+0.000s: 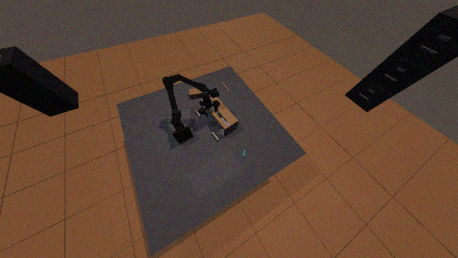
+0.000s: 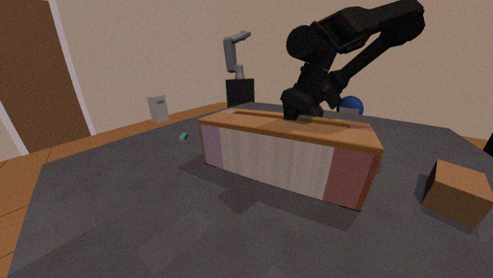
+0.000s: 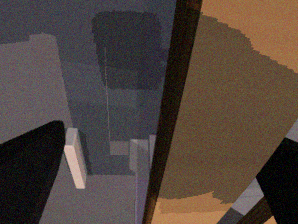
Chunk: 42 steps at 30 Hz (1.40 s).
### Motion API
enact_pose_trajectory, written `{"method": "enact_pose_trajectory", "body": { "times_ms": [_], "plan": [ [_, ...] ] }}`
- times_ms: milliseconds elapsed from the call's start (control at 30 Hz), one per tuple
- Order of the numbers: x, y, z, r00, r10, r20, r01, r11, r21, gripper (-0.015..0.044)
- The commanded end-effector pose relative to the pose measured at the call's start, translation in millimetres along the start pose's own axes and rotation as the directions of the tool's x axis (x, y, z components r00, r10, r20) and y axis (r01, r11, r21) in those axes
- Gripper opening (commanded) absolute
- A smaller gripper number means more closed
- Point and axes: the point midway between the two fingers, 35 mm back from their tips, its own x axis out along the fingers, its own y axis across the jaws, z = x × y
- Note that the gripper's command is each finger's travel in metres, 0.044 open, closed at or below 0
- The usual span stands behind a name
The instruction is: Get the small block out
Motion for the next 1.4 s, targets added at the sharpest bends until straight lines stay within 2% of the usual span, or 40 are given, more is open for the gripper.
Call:
{"method": "enact_pose_trajectory", "body": {
  "times_ms": [0,367,1367],
  "plan": [
    [8,3,3,1.000,0.002,0.006,-0.002,1.000,0.007,0.0400],
    [12,3,3,1.000,0.002,0.002,-0.002,1.000,0.005,0.0400],
    [33,4,-52,1.000,0.003,0.000,-0.003,1.000,0.005,0.0400]
  ]
}}
